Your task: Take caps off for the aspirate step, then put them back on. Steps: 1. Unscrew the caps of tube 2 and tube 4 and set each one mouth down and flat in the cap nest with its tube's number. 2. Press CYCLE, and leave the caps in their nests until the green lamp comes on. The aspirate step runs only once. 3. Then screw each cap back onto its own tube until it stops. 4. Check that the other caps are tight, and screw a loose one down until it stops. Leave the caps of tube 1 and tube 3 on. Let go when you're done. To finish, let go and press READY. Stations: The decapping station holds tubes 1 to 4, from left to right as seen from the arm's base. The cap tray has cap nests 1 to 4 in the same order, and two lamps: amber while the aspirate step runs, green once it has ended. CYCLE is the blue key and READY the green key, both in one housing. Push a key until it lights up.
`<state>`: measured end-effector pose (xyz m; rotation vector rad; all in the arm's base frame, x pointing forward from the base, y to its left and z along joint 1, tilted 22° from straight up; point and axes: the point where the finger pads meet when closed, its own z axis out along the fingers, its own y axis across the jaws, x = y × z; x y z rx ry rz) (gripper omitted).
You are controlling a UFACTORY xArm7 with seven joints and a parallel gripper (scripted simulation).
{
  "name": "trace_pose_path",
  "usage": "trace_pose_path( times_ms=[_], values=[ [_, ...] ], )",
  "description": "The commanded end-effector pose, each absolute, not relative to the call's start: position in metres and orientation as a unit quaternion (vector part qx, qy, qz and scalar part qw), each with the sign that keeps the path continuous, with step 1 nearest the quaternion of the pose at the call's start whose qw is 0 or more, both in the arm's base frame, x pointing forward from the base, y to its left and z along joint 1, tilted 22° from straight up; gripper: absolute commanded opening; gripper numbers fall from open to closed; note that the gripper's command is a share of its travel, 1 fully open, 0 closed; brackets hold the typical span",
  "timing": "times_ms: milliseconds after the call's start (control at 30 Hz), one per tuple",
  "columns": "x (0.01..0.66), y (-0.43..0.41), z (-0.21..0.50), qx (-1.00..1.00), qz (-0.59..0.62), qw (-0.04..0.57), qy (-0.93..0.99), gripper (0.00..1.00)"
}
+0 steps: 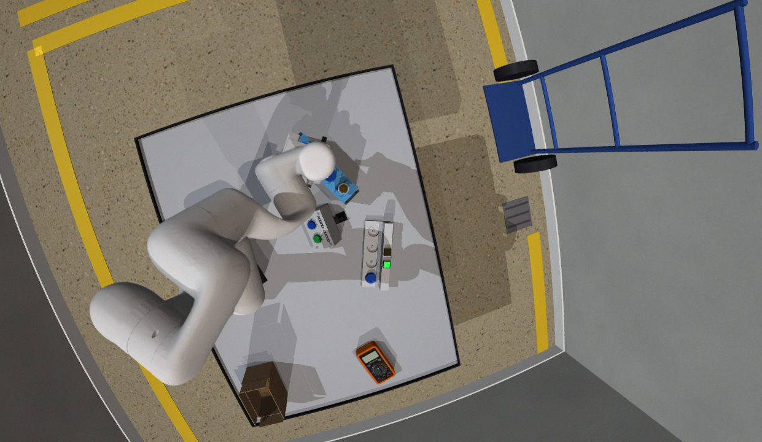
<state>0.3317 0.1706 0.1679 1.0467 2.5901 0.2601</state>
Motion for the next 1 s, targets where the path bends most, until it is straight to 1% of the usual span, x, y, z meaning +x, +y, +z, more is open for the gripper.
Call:
trace_pose_path(
  times_ms=[0,100,167,300,667,733,800,967],
  values=[
    [0.3323,0.1713,0.1688,0.492,0.11,0.157,0.849,0.0],
    [0.3323,0.1713,0.1687,0.542,0.12,0.15,0.818,0.0],
    [0.3323,0.1713,0.1687,0.542,0.12,0.15,0.818,0.0],
    [0.3324,0.1713,0.1686,0.628,0.135,0.137,0.754,0.0],
    [0.3325,0.1713,0.1683,0.775,0.162,0.104,0.601,0.0],
    [0.3325,0.1713,0.1683,0.775,0.162,0.104,0.601,0.0],
    [0.3325,0.1713,0.1682,0.811,0.167,0.095,0.553,0.0],
    [0.3325,0.1713,0.1682,0.812,0.167,0.094,0.551,0.0]
  ],
)
